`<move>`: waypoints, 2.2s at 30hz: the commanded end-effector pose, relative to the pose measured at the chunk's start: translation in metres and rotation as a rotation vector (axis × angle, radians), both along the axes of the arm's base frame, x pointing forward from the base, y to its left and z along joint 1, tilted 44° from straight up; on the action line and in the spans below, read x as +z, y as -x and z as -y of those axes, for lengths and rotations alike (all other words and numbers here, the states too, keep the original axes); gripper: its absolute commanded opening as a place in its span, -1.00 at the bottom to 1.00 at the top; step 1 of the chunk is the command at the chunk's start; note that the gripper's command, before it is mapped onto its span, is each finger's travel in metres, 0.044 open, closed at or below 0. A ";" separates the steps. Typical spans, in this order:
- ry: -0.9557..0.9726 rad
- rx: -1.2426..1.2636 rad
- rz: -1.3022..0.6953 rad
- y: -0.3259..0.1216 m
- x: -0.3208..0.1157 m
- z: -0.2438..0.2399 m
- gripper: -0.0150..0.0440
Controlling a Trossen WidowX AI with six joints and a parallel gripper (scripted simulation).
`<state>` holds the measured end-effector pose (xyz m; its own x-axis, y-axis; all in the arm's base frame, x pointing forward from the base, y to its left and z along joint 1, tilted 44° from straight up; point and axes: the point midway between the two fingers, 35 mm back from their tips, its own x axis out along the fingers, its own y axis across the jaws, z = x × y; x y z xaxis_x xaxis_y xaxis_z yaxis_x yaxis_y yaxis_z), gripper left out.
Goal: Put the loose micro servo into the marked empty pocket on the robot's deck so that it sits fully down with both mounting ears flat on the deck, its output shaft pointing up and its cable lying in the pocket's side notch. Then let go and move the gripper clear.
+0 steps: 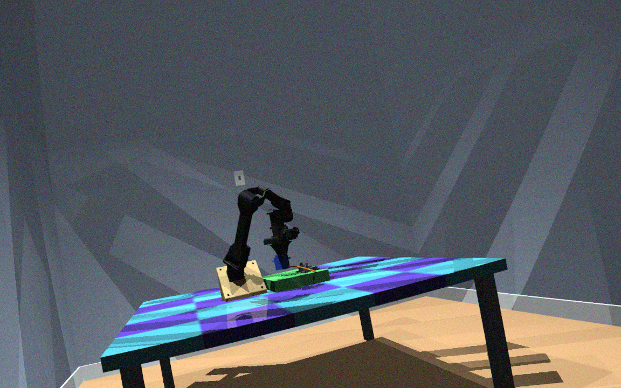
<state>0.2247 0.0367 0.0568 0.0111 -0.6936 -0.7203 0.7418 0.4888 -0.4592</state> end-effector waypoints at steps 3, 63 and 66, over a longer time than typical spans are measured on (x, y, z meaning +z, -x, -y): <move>-0.006 -0.004 0.004 -0.001 -0.018 -0.020 -0.49; 0.001 0.575 -0.545 -0.050 -0.063 -0.069 -0.49; 0.001 0.575 -0.544 -0.062 -0.062 -0.069 -0.49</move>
<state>0.2759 0.1057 -0.0064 0.0095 -0.6845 -0.7289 0.0508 0.7284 -0.6833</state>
